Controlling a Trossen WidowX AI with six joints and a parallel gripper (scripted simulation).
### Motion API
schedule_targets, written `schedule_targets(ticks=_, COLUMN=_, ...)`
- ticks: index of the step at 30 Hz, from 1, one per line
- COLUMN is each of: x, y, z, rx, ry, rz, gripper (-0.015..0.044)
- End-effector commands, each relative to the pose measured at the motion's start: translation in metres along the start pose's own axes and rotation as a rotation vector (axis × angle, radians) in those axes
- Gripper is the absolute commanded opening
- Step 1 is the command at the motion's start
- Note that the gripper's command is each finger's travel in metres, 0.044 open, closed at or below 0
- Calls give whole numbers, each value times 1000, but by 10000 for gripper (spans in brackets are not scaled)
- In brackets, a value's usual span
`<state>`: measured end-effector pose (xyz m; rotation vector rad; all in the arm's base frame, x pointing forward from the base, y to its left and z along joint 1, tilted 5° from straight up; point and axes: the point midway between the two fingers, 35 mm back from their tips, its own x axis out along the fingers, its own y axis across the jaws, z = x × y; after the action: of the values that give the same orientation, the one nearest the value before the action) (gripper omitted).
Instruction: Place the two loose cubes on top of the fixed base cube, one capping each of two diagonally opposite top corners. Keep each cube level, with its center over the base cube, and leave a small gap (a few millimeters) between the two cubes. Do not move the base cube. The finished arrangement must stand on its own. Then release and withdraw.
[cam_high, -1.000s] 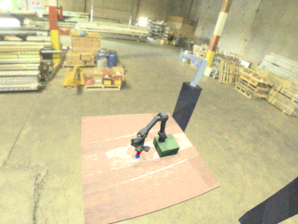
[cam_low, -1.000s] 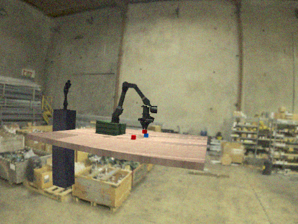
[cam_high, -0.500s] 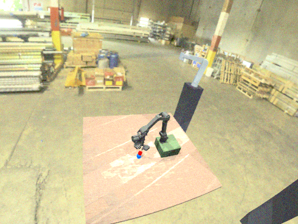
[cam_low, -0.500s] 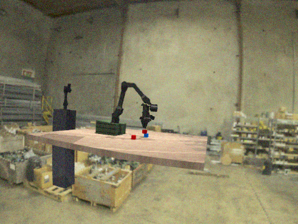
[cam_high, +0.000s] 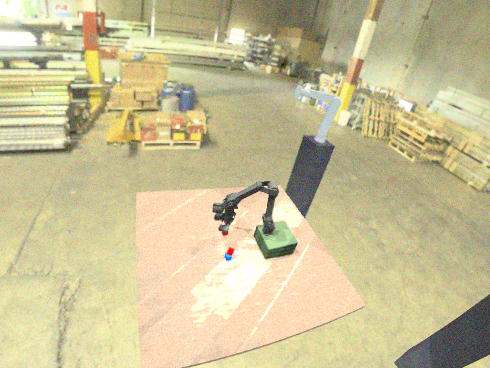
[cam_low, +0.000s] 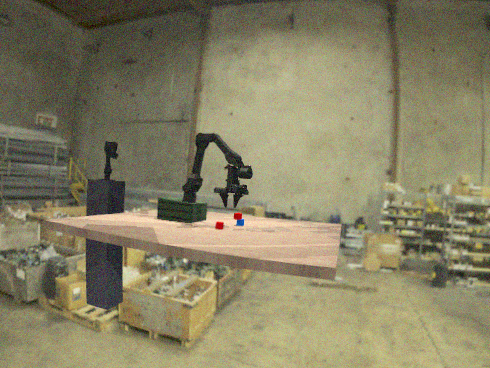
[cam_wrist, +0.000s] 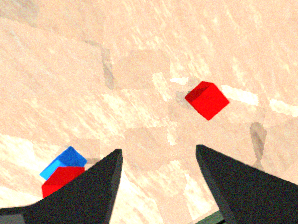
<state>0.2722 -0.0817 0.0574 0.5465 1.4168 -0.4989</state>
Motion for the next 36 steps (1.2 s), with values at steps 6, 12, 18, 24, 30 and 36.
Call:
schedule_targets(ticks=6, x=-16, y=-61, z=16, rx=709, ry=-7, rz=6, gripper=265)
schedule_targets(ticks=12, x=-19, y=-72, z=17, rx=830, ry=-8, rz=6, gripper=265)
schedule_targets(ticks=18, x=0, y=-71, z=18, rx=836, ry=-6, rz=8, gripper=265)
schedule_targets(ticks=24, x=44, y=-71, z=17, rx=830, ry=-8, rz=6, gripper=265)
schedule_targets(ticks=30, x=56, y=-71, z=17, rx=830, ry=-8, rz=6, gripper=265)
schedule_targets(ticks=36, x=61, y=-71, z=17, rx=830, ry=-7, rz=6, gripper=265)
